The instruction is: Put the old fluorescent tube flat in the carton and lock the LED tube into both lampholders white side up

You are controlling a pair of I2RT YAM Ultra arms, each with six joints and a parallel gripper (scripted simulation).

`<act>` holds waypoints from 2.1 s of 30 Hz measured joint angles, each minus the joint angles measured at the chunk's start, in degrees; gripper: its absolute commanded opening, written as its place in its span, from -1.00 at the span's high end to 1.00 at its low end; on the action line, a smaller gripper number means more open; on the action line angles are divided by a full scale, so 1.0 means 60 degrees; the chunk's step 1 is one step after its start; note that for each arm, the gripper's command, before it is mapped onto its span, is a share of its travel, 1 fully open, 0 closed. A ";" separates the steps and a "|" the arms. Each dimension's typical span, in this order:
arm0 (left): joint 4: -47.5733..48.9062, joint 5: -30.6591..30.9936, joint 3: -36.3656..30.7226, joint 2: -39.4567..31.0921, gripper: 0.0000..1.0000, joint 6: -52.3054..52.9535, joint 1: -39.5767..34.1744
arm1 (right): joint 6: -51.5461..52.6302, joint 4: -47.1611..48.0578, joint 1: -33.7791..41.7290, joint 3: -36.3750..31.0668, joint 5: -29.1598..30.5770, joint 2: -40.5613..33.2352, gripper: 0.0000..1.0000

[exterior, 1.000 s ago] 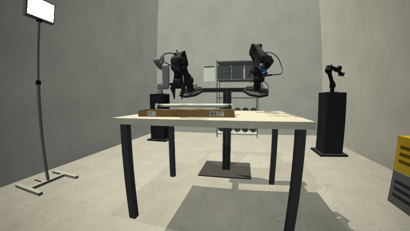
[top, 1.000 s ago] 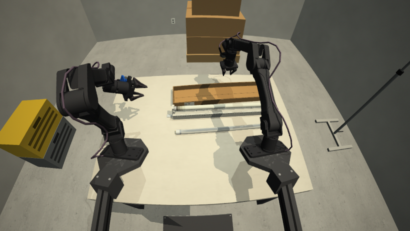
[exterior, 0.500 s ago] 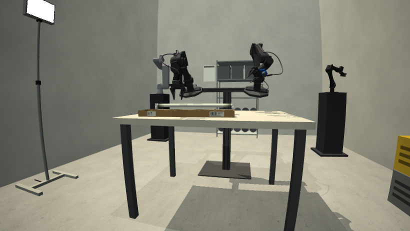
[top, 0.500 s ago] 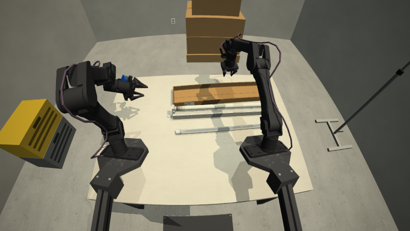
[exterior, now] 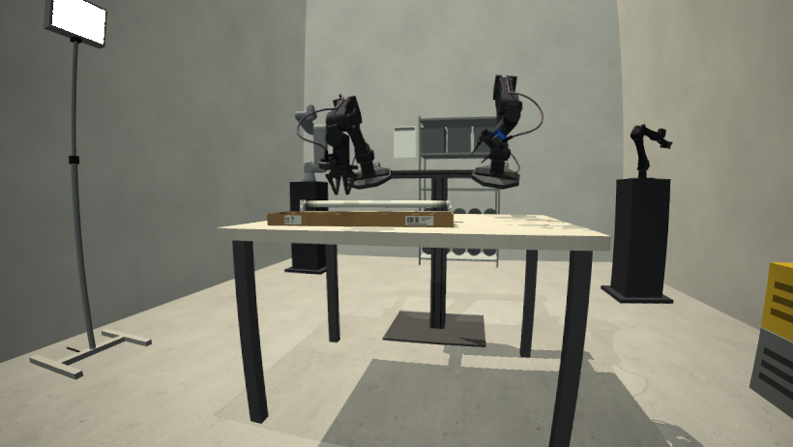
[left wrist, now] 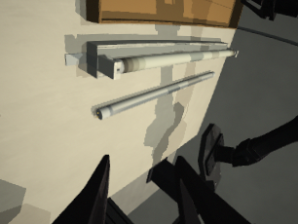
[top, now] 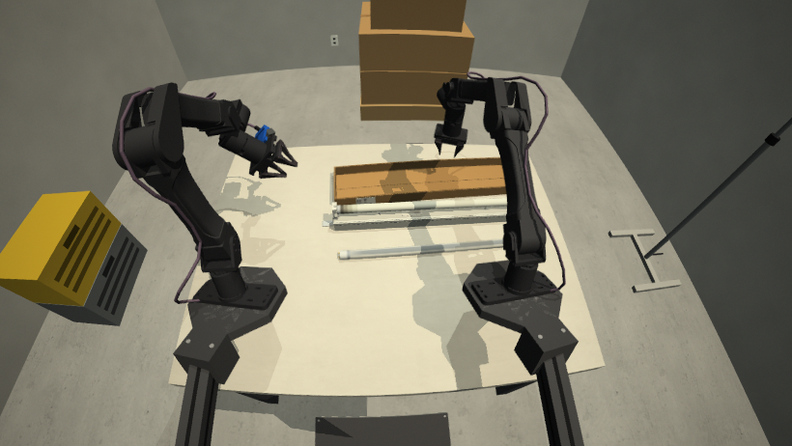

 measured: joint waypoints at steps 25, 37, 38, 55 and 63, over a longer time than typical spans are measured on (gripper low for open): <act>-0.2331 -0.3311 0.4863 0.5125 0.02 0.4135 -0.3096 | 0.5027 0.0036 -0.0535 -0.3005 -0.0200 -0.1555 0.02; -0.3472 -0.5195 0.7428 0.7843 0.02 0.6473 -0.4743 | 0.7938 0.0040 -0.0812 -0.4495 -0.0353 -0.2266 0.02; -0.3534 -0.5271 0.7577 0.7970 0.02 0.6553 -0.4812 | 0.8036 0.0040 -0.0823 -0.4561 -0.0353 -0.2317 0.02; -0.4783 -0.7282 1.0378 1.0848 0.02 0.9005 -0.6568 | 1.1063 0.0033 -0.1155 -0.6138 -0.0474 -0.3075 0.02; -0.4929 -0.7278 1.0677 1.1063 0.02 0.9067 -0.6816 | 1.1147 0.0018 -0.1155 -0.6153 -0.0474 -0.3140 0.02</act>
